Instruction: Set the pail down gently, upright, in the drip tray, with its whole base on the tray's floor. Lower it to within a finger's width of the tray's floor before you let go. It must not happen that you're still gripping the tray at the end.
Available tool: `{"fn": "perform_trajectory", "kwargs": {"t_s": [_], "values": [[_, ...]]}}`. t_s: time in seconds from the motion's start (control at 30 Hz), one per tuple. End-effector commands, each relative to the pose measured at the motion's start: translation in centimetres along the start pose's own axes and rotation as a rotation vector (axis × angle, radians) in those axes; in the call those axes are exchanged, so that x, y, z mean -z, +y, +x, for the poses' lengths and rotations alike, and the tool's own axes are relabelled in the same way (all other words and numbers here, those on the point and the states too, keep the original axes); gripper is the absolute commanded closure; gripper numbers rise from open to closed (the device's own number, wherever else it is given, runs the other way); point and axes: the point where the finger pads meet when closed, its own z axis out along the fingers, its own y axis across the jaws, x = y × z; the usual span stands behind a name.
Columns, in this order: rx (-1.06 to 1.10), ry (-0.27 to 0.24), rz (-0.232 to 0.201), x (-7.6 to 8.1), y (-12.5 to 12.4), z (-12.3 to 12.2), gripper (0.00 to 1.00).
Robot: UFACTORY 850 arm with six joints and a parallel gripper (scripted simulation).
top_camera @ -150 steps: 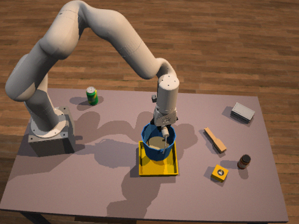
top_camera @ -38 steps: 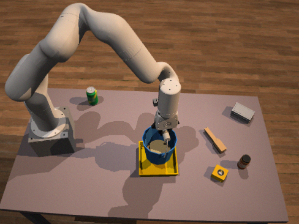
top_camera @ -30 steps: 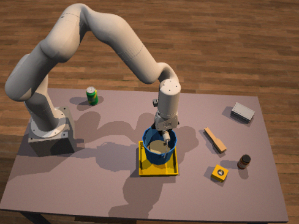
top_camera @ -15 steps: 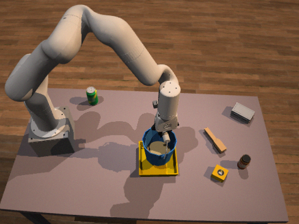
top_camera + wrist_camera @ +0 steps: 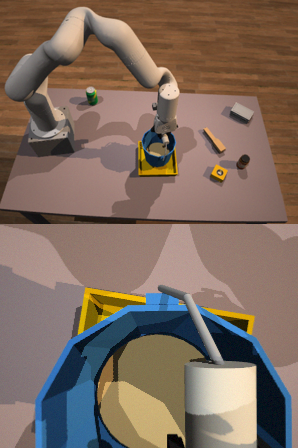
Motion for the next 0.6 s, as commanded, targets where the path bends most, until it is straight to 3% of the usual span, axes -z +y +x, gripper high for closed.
{"fn": "perform_trajectory", "kwargs": {"t_s": [0.0, 0.57], "values": [[0.0, -0.001, -0.002, -0.4, 0.1, 0.0, 1.0], [0.0, -0.001, -0.002, -2.4, 0.1, 0.0, 1.0]]}}
